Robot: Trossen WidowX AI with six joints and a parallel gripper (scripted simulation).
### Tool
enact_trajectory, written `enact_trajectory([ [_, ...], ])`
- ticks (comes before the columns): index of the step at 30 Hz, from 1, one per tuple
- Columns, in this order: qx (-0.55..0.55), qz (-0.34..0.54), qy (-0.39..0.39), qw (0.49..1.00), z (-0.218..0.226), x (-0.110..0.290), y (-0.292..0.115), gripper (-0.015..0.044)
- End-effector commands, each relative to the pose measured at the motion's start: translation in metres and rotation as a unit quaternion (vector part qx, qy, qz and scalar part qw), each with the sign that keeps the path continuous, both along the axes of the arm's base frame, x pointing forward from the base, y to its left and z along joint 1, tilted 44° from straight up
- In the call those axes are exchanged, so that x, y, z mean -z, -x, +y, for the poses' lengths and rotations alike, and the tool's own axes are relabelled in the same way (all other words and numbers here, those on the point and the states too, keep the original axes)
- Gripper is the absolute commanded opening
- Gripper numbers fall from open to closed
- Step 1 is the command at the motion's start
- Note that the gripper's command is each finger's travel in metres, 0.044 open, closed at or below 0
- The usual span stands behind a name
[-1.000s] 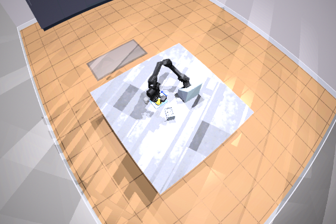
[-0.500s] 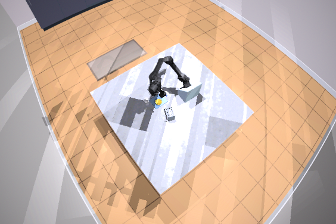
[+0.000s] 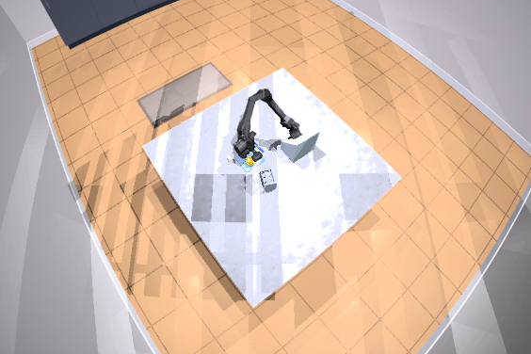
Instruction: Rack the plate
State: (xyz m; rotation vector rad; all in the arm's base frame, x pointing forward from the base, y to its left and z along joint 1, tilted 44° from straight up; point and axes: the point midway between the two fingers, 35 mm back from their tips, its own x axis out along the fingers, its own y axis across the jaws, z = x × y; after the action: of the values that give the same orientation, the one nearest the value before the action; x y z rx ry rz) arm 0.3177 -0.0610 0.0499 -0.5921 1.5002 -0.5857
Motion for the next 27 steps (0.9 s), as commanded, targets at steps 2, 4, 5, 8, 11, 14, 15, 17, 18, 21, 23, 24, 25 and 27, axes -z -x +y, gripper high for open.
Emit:
enact_trajectory([
  [2, -0.005, -0.002, 0.005, 1.000, -0.014, 0.015, 0.004, 0.0400],
  [4, -0.005, -0.002, 0.005, 1.000, -0.014, 0.015, 0.004, 0.0400],
  [5, -0.005, -0.002, 0.005, 1.000, -0.015, 0.015, 0.003, 0.0400],
  [8, -0.005, -0.002, 0.005, 1.000, -0.017, 0.018, 0.003, 0.0400],
  [11, -0.005, -0.002, 0.004, 1.000, -0.020, 0.022, 0.003, 0.0400],
  [14, -0.005, -0.002, 0.004, 1.000, -0.023, 0.025, 0.002, 0.0400],
  [15, -0.005, -0.002, 0.004, 1.000, -0.024, 0.027, 0.002, 0.0400],
  [17, -0.005, -0.002, 0.004, 1.000, -0.027, 0.029, 0.002, 0.0400],
  [18, -0.005, -0.002, 0.004, 1.000, -0.028, 0.030, 0.002, 0.0400],
  [21, -0.005, -0.002, 0.004, 1.000, -0.031, 0.034, 0.002, 0.0400],
  [23, -0.005, -0.002, 0.004, 1.000, -0.033, 0.036, 0.002, 0.0400],
  [24, -0.005, -0.002, 0.004, 1.000, -0.034, 0.038, 0.002, 0.0400],
  [25, -0.005, -0.002, 0.004, 1.000, -0.035, 0.039, 0.002, 0.0400],
  [27, -0.005, -0.002, 0.004, 1.000, -0.037, 0.041, 0.002, 0.0400],
])
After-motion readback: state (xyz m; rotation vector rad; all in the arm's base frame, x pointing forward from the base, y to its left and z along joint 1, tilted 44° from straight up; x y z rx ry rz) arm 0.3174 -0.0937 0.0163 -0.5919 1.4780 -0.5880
